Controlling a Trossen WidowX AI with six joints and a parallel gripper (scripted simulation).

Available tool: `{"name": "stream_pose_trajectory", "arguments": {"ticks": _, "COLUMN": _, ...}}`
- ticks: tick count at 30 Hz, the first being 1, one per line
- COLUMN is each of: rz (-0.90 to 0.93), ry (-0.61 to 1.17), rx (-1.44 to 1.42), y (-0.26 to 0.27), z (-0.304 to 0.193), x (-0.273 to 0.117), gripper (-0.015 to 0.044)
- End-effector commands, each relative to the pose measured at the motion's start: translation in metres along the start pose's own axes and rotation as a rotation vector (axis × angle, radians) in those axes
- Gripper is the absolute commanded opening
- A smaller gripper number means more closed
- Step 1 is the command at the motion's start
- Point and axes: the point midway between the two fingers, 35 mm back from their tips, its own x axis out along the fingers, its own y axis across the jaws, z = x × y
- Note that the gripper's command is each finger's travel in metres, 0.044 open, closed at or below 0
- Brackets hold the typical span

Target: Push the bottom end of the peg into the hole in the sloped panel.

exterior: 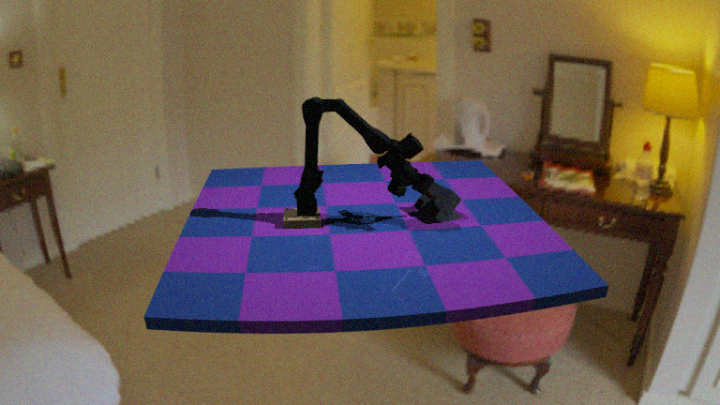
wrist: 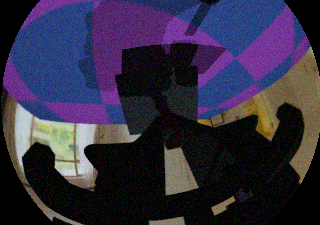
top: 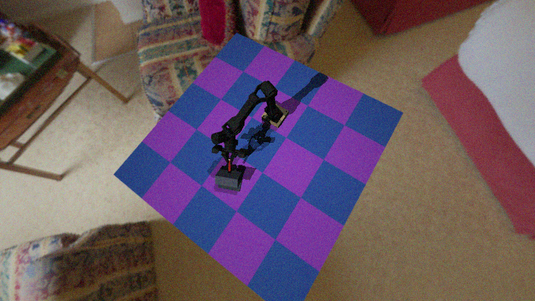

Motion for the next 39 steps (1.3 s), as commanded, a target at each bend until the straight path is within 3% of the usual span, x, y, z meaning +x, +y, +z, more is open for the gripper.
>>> {"name": "stream_pose_trajectory", "arguments": {"ticks": 1, "rz": 0.0, "ry": 0.0, "rx": -0.001, "y": 0.0, "z": 0.0, "x": -0.001, "gripper": 0.0}}
{"name": "stream_pose_trajectory", "arguments": {"ticks": 39, "rz": 0.0, "ry": 0.001, "rx": -0.001, "y": 0.002, "z": 0.0, "x": 0.016, "gripper": 0.0}}
